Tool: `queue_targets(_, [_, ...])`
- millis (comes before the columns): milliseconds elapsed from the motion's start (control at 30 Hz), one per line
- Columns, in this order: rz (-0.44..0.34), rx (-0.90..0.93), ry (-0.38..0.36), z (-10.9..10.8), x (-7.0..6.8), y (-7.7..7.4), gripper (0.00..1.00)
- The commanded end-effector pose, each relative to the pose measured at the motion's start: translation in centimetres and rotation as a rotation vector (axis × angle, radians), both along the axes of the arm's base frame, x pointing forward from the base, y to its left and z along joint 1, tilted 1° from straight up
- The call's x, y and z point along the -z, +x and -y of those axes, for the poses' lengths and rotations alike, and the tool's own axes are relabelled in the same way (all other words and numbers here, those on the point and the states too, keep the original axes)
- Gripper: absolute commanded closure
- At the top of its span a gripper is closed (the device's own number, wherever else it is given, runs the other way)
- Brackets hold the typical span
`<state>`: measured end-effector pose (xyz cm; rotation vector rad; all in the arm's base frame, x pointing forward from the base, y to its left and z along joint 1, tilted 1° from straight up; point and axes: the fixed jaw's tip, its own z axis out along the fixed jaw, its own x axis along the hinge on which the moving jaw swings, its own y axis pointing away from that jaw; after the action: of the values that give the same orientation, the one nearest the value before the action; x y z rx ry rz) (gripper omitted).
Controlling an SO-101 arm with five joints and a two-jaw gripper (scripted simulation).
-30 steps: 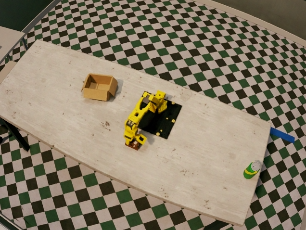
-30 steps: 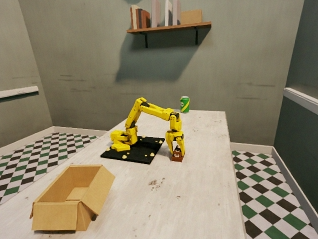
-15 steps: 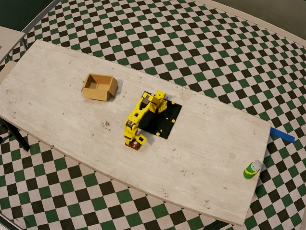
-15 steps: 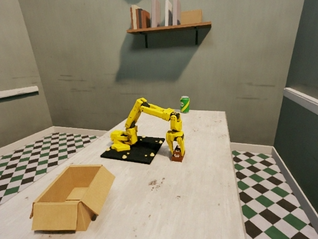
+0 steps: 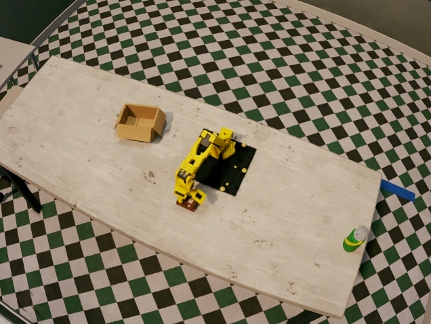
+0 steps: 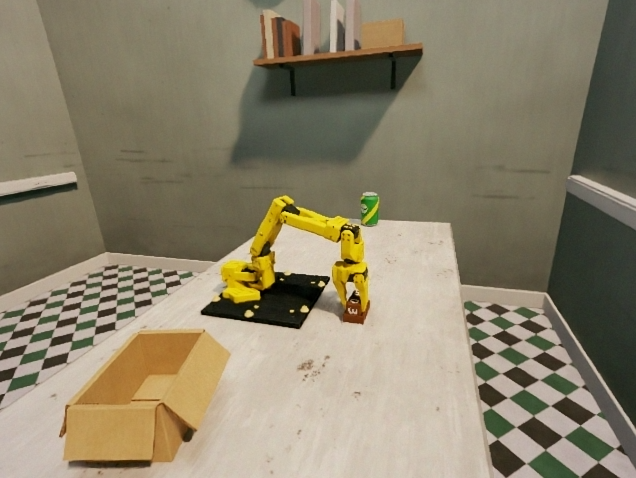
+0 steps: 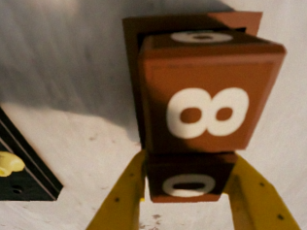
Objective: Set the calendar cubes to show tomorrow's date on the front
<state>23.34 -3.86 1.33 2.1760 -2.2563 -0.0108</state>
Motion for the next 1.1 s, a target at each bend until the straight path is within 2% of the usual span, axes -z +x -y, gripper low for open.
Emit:
queue_targets(0, [-0.011, 0.006, 0.003, -0.04, 0.14, -0.05, 0.9])
queue_targets(367, [-0.011, 0.006, 0.003, -0.04, 0.14, -0.05, 1.0])
queue_targets(1067, [-0.011, 0.006, 0.003, -0.03, -0.16, -0.05, 1.0])
